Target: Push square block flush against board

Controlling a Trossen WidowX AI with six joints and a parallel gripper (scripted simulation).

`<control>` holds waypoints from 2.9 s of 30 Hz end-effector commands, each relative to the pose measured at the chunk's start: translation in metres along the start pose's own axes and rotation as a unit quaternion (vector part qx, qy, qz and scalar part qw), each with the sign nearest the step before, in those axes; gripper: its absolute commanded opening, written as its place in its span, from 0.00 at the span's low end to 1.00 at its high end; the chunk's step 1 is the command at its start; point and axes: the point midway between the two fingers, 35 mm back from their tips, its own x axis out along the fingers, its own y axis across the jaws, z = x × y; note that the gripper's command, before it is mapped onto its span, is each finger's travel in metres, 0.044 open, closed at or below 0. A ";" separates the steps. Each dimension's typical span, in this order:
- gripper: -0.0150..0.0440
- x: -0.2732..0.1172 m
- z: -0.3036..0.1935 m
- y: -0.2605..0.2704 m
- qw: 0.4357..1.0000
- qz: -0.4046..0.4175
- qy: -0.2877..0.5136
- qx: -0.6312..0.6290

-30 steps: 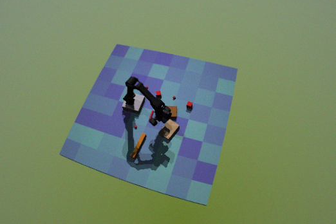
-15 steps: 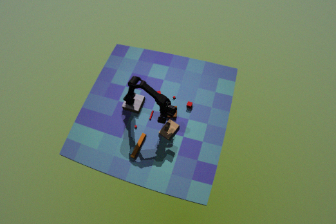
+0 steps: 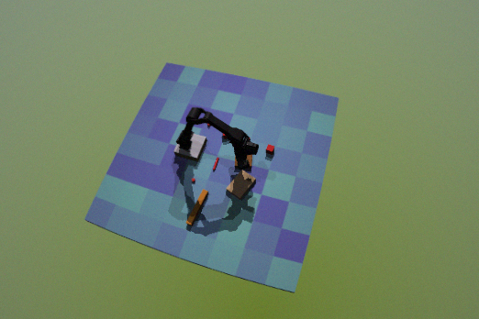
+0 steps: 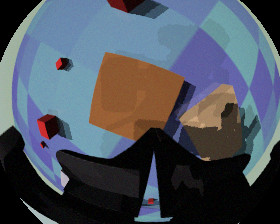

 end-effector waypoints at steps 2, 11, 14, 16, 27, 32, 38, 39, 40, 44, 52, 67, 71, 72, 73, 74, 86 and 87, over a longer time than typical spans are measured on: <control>0.25 0.001 0.012 0.010 0.997 0.002 0.002 -0.083; 0.25 0.001 0.031 0.031 0.972 0.004 0.002 -0.235; 0.25 0.002 0.038 0.038 0.959 0.005 0.001 -0.284; 0.25 0.002 0.042 0.043 0.949 0.006 0.001 -0.316; 0.25 0.003 0.063 0.072 0.873 0.009 0.000 -0.488; 0.25 0.003 0.072 0.086 0.828 0.010 -0.001 -0.560; 0.25 0.003 0.076 0.093 0.804 0.011 -0.001 -0.594; 0.25 0.003 0.076 0.093 0.804 0.011 -0.001 -0.594; 0.25 0.006 0.076 0.093 0.804 0.011 -0.001 -0.594; 0.25 0.055 0.076 0.094 0.804 0.011 -0.001 -0.594; 0.25 0.058 0.075 0.091 0.804 0.011 -0.001 -0.594; 0.25 0.059 0.069 0.068 0.804 0.010 0.000 -0.594; 0.25 0.059 0.067 0.061 0.804 0.010 0.000 -0.594; 0.25 0.059 0.067 0.060 0.804 0.010 0.000 -0.594; 0.25 0.059 0.067 0.058 0.804 0.010 0.000 -0.594; 0.25 0.059 0.066 0.056 0.804 0.010 0.000 -0.594; 0.25 0.059 0.060 0.038 0.804 0.010 0.001 -0.594; 0.25 0.059 0.060 0.036 0.804 0.009 0.001 -0.594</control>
